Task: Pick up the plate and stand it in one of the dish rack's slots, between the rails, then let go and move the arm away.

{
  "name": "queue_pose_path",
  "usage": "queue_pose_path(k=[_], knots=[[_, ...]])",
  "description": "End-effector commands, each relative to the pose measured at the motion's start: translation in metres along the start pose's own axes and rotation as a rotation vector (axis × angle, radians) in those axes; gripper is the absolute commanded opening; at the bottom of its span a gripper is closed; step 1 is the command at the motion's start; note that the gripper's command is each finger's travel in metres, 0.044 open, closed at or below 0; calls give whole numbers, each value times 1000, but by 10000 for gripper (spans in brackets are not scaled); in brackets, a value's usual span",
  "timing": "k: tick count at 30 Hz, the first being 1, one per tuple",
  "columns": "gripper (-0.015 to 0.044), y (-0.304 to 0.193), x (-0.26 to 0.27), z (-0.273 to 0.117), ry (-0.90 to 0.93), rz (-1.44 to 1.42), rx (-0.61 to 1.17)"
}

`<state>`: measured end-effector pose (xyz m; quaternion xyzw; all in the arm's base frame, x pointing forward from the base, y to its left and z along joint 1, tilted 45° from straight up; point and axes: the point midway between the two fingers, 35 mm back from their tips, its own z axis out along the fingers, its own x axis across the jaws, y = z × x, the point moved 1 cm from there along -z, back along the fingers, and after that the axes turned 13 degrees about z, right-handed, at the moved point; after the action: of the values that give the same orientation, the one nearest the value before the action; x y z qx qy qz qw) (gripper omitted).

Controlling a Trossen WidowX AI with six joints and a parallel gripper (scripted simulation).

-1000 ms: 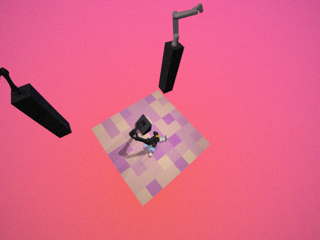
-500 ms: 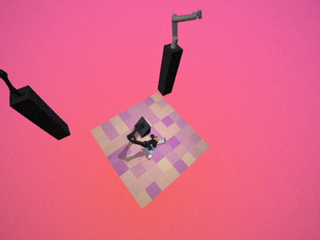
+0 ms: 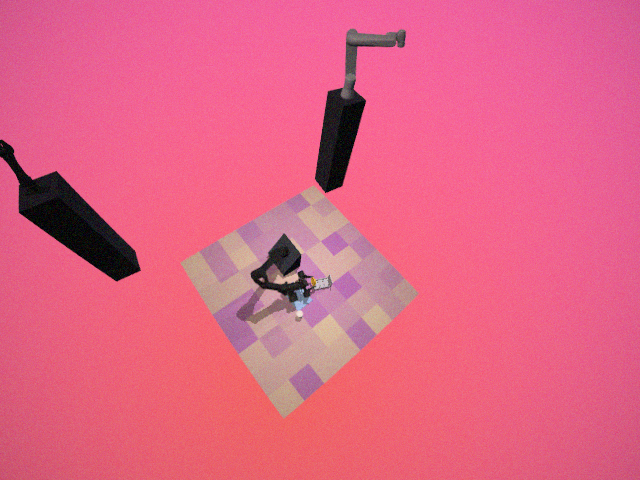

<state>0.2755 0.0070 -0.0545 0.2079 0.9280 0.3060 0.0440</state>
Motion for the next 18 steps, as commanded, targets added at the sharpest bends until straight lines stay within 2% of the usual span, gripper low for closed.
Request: queue_pose_path(k=[1,5,18], knots=[[0,-1,-2,-5,-41,-118,-74],[0,-3,-3,-10,-79,-203,-118],[0,-3,-3,-10,-81,-207,-120]])
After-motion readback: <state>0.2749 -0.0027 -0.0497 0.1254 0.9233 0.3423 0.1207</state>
